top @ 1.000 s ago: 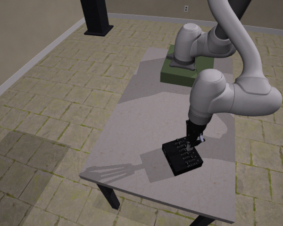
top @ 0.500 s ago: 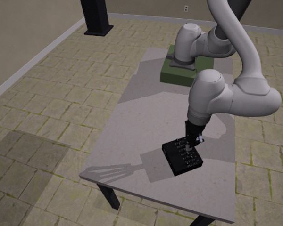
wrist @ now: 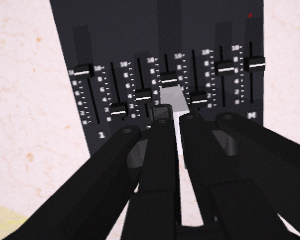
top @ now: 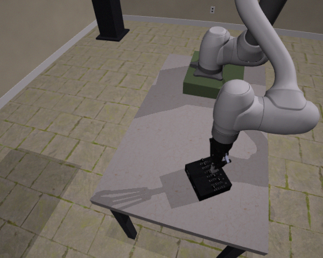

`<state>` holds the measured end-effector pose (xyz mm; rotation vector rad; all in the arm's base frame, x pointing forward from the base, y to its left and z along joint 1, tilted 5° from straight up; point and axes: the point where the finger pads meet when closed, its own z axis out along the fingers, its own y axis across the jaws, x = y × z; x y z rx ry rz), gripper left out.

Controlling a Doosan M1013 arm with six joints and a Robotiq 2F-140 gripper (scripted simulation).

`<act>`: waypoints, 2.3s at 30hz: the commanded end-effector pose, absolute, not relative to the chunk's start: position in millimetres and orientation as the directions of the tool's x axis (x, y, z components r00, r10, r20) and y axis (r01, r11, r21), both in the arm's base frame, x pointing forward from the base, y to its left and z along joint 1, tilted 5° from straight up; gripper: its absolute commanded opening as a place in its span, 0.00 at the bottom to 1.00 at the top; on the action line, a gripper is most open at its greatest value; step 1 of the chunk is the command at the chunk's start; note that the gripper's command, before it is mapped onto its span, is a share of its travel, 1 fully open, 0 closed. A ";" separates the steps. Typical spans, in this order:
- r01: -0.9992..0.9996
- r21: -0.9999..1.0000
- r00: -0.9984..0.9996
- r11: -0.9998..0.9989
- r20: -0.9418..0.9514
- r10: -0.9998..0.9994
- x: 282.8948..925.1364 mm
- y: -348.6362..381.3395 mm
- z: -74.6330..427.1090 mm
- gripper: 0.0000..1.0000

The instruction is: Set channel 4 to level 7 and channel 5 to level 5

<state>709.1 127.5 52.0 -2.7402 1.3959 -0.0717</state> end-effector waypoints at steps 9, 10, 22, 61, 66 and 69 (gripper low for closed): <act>-0.806 -0.080 0.588 -0.586 0.012 -0.809 710.6 125.4 52.2 0.10; -0.806 -0.080 0.588 -0.586 0.012 -0.809 710.6 125.4 52.2 0.10; -0.806 -0.080 0.588 -0.586 0.012 -0.809 710.7 125.4 52.2 0.10; -0.806 -0.080 0.588 -0.586 0.012 -0.809 706.0 129.6 68.6 0.10; -0.806 -0.080 0.588 -0.586 0.012 -0.809 704.9 129.1 83.4 0.10; -0.806 -0.080 0.588 -0.586 0.012 -0.809 704.5 128.8 89.4 0.10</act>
